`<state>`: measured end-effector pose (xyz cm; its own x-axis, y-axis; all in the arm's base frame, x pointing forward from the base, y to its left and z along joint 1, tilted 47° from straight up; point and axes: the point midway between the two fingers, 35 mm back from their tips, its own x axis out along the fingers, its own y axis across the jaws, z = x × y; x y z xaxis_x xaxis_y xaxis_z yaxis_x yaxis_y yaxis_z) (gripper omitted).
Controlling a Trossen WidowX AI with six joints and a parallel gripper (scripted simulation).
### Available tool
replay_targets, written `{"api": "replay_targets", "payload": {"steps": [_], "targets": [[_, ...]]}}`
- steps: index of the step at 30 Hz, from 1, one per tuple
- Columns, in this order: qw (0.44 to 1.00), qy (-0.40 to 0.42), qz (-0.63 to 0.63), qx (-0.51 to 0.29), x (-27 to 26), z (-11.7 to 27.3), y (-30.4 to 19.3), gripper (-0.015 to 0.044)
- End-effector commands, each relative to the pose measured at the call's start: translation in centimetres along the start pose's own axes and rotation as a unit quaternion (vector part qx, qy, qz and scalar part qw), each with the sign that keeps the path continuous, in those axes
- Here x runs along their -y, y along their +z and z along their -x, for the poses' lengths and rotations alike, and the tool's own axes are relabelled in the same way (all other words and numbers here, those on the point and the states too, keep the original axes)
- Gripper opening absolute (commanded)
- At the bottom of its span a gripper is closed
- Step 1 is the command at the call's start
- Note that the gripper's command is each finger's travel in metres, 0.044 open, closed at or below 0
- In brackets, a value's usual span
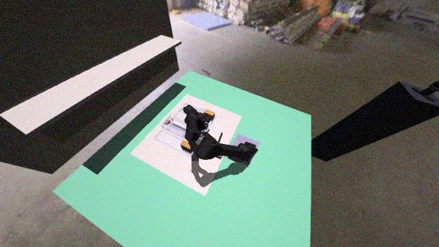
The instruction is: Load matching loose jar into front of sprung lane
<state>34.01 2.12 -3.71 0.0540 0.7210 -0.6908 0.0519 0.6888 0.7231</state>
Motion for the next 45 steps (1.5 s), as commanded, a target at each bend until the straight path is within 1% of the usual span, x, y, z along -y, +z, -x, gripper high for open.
{"api": "replay_targets", "payload": {"steps": [1,15,27,30,36,45], "targets": [[1.000,0.001,0.004,0.004,-0.1,0.0,0.1,0.0000],[1.000,0.001,0.004,0.004,0.0,0.0,-0.2,0.0000],[1.000,0.001,0.004,0.004,0.0,0.0,-0.1,0.0309],[1.000,0.001,0.004,0.004,0.0,0.2,-0.1,0.0309],[1.000,0.001,0.004,0.004,0.1,1.9,-0.2,0.0309],[1.000,0.001,0.003,0.004,0.1,2.0,-0.7,0.0309]]}}
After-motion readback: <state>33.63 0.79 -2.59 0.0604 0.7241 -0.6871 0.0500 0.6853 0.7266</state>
